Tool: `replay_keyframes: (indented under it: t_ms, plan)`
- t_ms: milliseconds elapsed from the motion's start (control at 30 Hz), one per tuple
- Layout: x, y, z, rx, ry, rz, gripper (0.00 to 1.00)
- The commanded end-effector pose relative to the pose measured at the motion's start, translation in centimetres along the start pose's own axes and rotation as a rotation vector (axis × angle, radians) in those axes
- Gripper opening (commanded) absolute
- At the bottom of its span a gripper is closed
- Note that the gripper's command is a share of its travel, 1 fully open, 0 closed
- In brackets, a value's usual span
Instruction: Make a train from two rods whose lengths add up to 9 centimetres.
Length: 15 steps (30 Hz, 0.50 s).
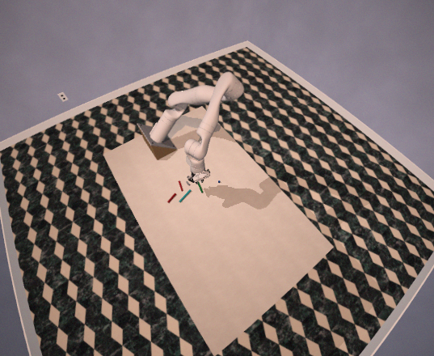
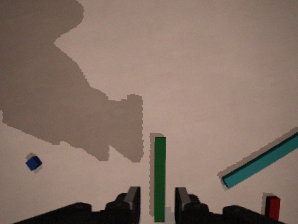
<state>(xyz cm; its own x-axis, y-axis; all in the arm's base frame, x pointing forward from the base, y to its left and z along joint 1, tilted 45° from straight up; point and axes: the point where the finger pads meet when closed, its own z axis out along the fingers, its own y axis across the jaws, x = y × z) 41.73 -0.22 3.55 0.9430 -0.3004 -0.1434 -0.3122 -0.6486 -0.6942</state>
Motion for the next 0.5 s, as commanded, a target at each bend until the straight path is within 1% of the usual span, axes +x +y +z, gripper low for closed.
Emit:
replay_keyframes:
  t_ms: [0, 233, 467]
  plan:
    - [0.05, 0.02, -0.05, 0.000, 0.002, 0.000, 0.24]
    - [0.05, 0.02, 0.12, -0.001, 0.001, 0.000, 0.24]
    - [0.04, 0.04, 0.69, -0.001, 0.001, -0.001, 0.24]
